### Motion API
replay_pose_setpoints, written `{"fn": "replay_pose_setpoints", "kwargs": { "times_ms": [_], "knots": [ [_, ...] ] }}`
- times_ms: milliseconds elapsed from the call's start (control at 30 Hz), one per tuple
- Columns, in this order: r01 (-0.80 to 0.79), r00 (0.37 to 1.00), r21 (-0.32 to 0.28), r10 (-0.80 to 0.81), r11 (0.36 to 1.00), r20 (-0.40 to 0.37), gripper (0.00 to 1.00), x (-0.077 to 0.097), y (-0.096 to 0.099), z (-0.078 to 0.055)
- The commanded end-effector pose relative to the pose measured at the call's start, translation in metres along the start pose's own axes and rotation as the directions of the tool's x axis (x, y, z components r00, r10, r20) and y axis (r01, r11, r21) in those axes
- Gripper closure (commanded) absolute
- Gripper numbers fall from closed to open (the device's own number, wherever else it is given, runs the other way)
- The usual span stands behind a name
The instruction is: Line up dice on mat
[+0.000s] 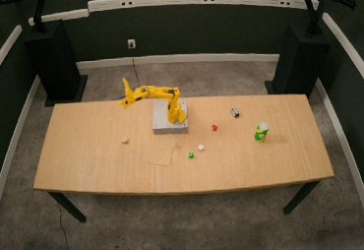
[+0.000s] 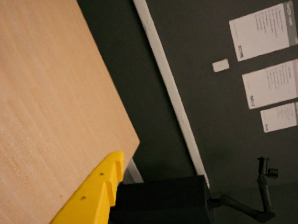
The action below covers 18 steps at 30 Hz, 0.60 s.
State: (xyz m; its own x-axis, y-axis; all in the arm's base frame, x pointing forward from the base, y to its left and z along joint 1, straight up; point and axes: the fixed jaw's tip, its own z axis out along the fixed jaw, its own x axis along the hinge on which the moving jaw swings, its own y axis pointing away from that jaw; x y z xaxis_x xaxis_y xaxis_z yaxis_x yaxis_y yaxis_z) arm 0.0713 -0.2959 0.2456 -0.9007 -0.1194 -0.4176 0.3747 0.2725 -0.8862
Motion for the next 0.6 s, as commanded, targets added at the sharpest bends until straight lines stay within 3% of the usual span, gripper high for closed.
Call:
{"fn": "replay_pose_setpoints", "kwargs": {
  "times_ms": [0, 400, 567],
  "knots": [
    [-0.004, 1.000, 0.000, 0.004, 1.000, 0.005, 0.00, -0.001, 0.000, -0.001],
    [-0.047, 0.997, -0.086, 0.053, 0.995, 0.063, 0.04, -0.021, 0.027, 0.003],
    [-0.085, 0.987, -0.191, 0.109, 0.978, 0.116, 0.08, -0.043, 0.059, 0.003]
  ]
}}
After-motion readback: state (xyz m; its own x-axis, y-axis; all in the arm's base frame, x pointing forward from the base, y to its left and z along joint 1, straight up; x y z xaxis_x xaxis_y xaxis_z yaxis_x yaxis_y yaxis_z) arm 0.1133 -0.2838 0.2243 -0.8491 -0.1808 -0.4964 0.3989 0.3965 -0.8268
